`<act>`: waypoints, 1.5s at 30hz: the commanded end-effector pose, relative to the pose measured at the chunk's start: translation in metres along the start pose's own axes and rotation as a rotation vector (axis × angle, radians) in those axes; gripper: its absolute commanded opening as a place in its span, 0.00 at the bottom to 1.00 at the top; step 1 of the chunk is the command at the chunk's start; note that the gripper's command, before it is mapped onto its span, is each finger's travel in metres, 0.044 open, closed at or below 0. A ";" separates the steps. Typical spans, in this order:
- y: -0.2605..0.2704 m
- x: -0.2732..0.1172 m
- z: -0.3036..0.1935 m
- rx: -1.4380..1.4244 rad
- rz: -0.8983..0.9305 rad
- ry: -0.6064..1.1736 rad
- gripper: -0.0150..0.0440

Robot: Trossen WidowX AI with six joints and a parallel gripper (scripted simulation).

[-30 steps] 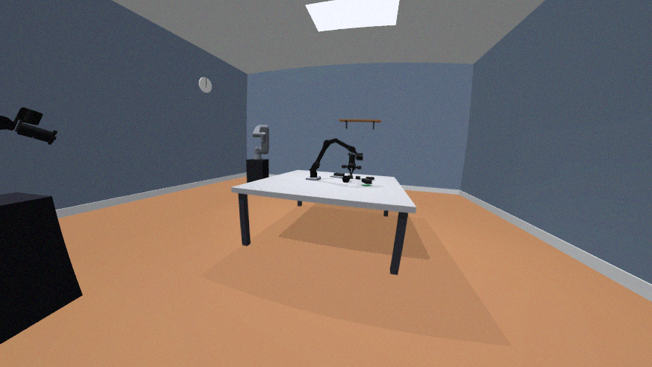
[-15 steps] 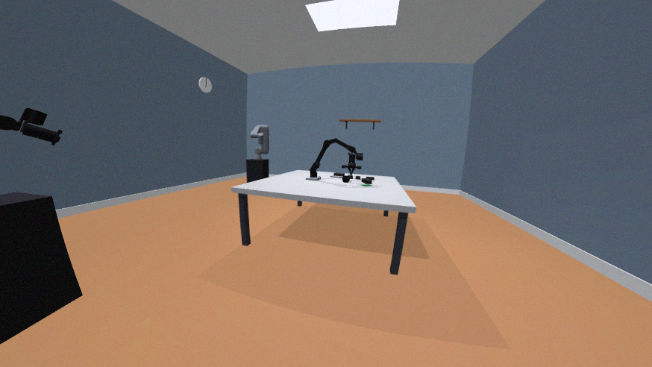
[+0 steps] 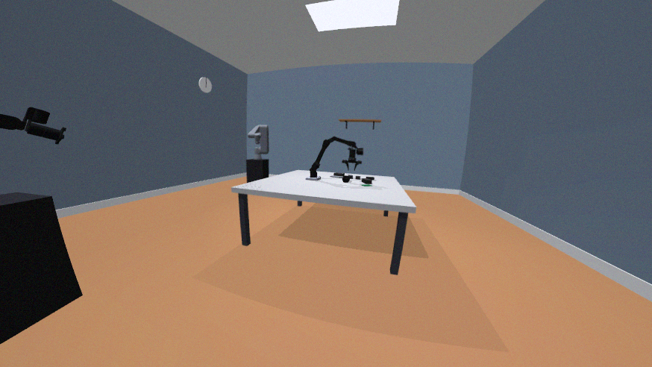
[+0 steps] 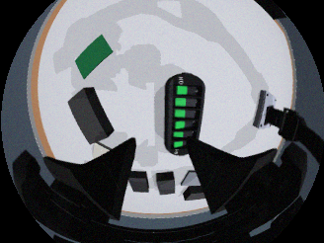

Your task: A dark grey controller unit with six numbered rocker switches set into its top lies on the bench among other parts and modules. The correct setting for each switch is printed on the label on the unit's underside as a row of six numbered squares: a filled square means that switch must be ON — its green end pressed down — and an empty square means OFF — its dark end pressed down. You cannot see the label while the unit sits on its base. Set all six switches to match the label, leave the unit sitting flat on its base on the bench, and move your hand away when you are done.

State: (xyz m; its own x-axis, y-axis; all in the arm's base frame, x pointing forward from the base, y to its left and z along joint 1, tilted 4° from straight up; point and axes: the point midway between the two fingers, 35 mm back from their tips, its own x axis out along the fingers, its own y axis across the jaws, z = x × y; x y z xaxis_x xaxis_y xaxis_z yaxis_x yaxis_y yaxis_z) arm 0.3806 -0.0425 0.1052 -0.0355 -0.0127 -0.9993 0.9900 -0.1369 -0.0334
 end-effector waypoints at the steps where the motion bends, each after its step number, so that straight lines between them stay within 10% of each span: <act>1: 0.000 -0.001 0.000 0.002 -0.003 0.000 0.52; 7: 0.000 -0.001 0.000 0.002 -0.003 0.000 0.25; 17: 0.000 -0.001 0.000 0.002 -0.003 0.000 0.25; 34: 0.000 0.000 0.000 0.000 -0.002 0.000 1.00; 45: 0.013 0.047 -0.046 0.002 -0.262 -0.023 0.60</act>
State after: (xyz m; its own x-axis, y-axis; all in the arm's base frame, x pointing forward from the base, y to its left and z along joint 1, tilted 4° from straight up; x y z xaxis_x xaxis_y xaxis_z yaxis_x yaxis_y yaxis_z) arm 0.3964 -0.0174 0.0801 -0.1922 -0.0015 -0.9813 0.9715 -0.1418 -0.1901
